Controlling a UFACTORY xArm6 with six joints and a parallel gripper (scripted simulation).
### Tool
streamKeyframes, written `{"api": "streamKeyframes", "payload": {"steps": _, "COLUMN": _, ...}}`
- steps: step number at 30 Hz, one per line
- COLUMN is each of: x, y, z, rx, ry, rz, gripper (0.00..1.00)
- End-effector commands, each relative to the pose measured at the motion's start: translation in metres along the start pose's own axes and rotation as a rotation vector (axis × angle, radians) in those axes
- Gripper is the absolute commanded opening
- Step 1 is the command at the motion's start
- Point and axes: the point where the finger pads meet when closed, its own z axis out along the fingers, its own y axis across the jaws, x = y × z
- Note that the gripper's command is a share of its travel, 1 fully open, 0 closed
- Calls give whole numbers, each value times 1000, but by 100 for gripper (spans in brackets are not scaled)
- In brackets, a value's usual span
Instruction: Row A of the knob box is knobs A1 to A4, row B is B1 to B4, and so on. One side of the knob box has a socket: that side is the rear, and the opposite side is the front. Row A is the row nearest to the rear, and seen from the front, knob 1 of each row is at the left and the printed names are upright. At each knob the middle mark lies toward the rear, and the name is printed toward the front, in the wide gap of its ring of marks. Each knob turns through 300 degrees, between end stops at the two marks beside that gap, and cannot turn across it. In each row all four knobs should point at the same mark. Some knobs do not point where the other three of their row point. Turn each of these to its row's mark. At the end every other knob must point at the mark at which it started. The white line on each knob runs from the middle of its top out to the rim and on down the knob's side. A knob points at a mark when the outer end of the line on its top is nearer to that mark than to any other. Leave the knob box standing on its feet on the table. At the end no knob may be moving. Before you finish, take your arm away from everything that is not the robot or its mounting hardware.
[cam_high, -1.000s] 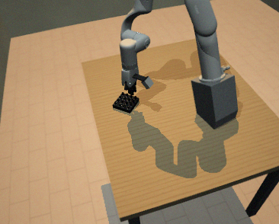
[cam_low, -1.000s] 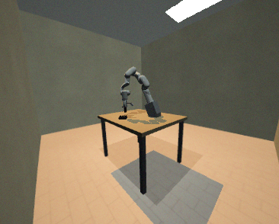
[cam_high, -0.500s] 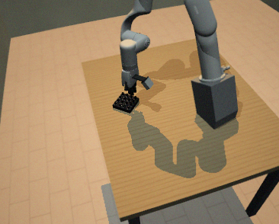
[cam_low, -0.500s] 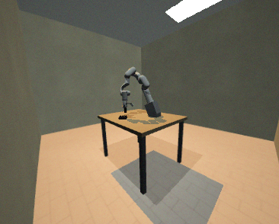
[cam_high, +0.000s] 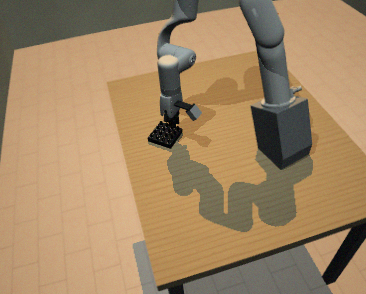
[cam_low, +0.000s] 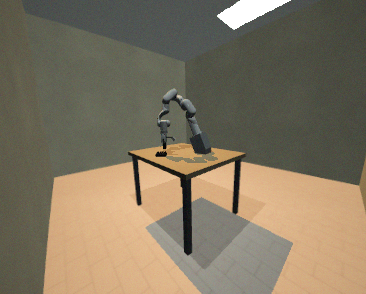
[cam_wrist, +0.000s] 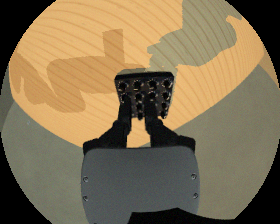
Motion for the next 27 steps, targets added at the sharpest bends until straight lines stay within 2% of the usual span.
{"api": "streamKeyframes", "payload": {"steps": 1, "x": -1, "y": 1, "z": 5, "rx": -2, "ry": -3, "rz": 0, "gripper": 19}}
{"api": "streamKeyframes", "payload": {"steps": 27, "x": 0, "y": 1, "z": 27, "rx": -2, "ry": -3, "rz": 0, "gripper": 19}}
